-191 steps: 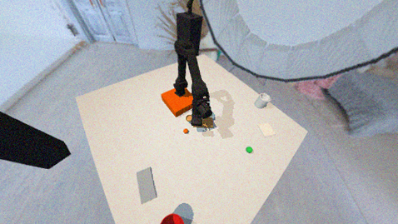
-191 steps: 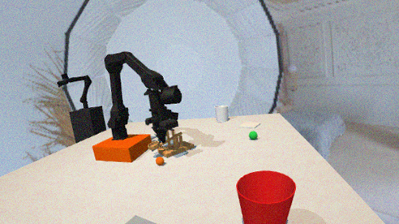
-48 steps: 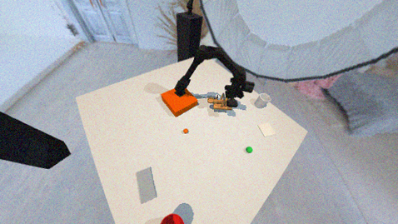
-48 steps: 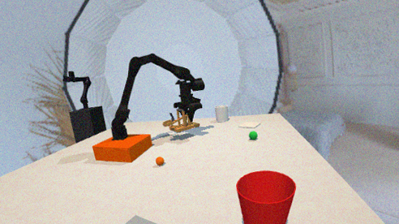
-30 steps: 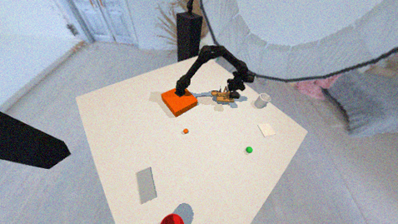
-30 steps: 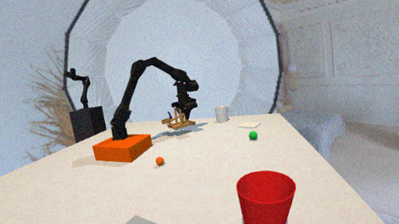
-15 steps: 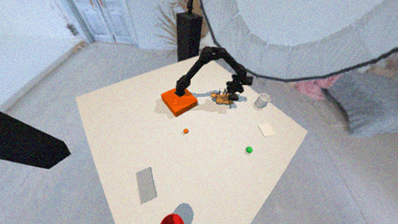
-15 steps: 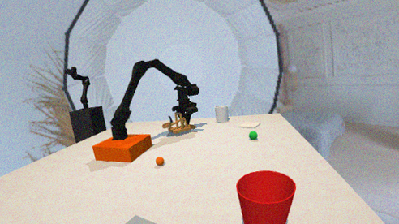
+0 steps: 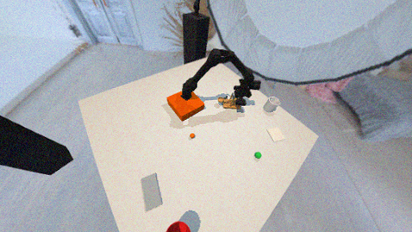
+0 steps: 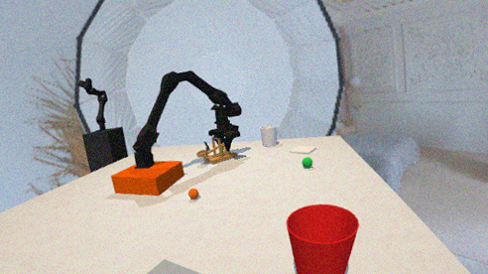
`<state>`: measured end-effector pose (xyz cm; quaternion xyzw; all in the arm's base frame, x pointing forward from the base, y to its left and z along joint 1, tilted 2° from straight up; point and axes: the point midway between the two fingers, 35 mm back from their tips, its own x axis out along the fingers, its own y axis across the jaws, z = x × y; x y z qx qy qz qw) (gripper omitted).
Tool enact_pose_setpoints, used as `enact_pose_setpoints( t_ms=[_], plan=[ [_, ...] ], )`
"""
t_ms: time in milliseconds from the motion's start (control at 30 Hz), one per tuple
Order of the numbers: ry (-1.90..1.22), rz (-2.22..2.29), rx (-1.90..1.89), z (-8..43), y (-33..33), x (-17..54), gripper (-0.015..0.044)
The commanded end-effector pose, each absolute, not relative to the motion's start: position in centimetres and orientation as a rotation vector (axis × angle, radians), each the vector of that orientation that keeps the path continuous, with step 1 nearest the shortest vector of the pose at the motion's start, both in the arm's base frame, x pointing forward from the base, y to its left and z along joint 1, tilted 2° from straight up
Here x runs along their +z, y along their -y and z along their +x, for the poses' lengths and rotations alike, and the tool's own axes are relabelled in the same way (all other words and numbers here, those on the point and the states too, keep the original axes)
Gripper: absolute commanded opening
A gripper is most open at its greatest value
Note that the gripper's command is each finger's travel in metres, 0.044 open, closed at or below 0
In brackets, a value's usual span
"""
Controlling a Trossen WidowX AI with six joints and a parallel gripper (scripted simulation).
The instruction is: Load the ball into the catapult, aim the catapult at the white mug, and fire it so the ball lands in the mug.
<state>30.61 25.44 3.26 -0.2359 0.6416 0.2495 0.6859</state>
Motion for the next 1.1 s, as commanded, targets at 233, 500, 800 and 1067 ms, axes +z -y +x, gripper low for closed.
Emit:
enact_pose_setpoints(
  t_ms=[233,500,800,1067],
  plan=[
    [-1.436,-0.527,0.559,30.6,-25.5,3.4,0.0236],
    [-1.436,-0.527,0.56,30.7,-25.6,5.8,0.044],
    [-1.428,-0.524,0.563,30.5,-25.4,11.6,0.044],
    [-1.431,-0.524,0.553,29.9,-25.0,12.5,0.044]
  ],
)
